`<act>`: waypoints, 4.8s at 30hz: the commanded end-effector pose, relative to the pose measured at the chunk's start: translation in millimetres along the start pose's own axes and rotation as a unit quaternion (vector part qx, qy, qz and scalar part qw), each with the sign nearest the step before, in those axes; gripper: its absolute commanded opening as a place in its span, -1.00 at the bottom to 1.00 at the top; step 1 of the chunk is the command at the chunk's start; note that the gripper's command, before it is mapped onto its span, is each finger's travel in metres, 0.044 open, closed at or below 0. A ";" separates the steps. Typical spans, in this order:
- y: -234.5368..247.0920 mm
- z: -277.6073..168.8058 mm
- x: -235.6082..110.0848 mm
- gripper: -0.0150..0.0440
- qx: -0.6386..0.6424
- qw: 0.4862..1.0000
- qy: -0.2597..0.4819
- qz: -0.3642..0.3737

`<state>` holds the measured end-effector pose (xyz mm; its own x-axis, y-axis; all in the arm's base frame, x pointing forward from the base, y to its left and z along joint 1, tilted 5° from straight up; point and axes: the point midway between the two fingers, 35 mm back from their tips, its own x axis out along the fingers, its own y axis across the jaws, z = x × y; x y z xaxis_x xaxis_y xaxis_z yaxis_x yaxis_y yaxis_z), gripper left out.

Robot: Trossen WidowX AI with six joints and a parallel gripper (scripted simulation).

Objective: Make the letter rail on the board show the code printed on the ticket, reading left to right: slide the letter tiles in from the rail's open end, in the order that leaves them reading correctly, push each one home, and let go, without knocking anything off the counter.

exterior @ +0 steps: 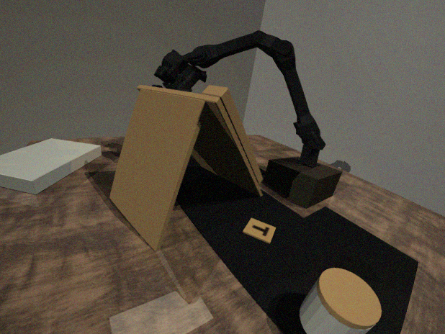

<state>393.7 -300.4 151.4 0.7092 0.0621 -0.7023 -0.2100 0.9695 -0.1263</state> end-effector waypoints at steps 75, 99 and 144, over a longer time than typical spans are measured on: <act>34.4 -0.8 0.1 -0.49 0.003 1.000 -0.002 0.002; 46.4 -0.8 0.4 -0.49 0.003 1.000 -0.002 0.003; 68.8 -0.7 0.8 -0.49 0.004 1.000 -0.002 0.004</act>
<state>380.4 -236.7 143.2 0.7123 0.0702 -0.6984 -0.2117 0.9701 -0.1184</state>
